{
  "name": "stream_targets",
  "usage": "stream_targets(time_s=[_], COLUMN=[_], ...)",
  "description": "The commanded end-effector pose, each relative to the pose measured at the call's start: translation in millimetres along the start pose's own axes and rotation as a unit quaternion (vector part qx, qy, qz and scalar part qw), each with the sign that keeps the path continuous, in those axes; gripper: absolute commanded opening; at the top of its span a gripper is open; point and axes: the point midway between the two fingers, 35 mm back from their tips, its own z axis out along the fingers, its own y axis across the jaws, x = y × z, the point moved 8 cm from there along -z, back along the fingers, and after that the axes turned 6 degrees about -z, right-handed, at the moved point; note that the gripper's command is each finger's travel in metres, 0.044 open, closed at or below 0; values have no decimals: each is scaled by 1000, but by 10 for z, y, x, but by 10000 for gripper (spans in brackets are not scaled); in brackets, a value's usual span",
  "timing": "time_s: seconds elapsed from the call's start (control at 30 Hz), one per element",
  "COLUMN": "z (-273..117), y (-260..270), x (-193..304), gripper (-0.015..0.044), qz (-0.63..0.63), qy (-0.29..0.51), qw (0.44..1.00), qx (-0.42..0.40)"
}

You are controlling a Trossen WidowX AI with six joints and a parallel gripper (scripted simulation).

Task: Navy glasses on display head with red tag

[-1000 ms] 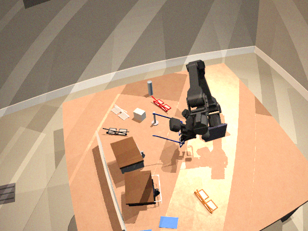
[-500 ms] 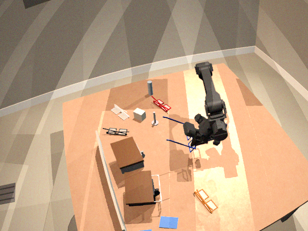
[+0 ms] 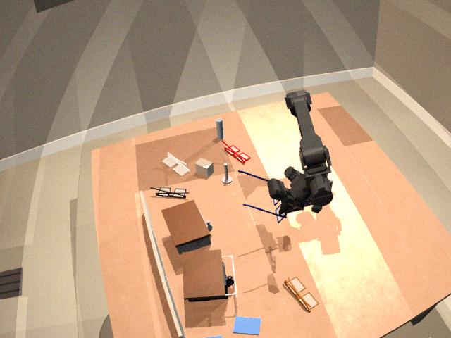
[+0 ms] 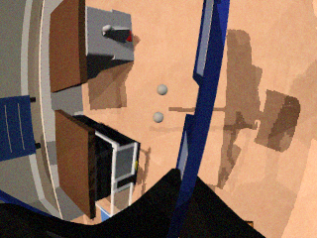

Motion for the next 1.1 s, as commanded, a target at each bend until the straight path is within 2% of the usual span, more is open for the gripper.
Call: stream_targets(time_s=[0.0,0.37,1.07], z=[-5,46,708], y=[2,54,519], x=[-5,-59,-848], gripper=[0,0,0], qz=[-1,-11,-117], qy=[0,-2,32], qw=[1000,1000,969], qx=[0,16,217])
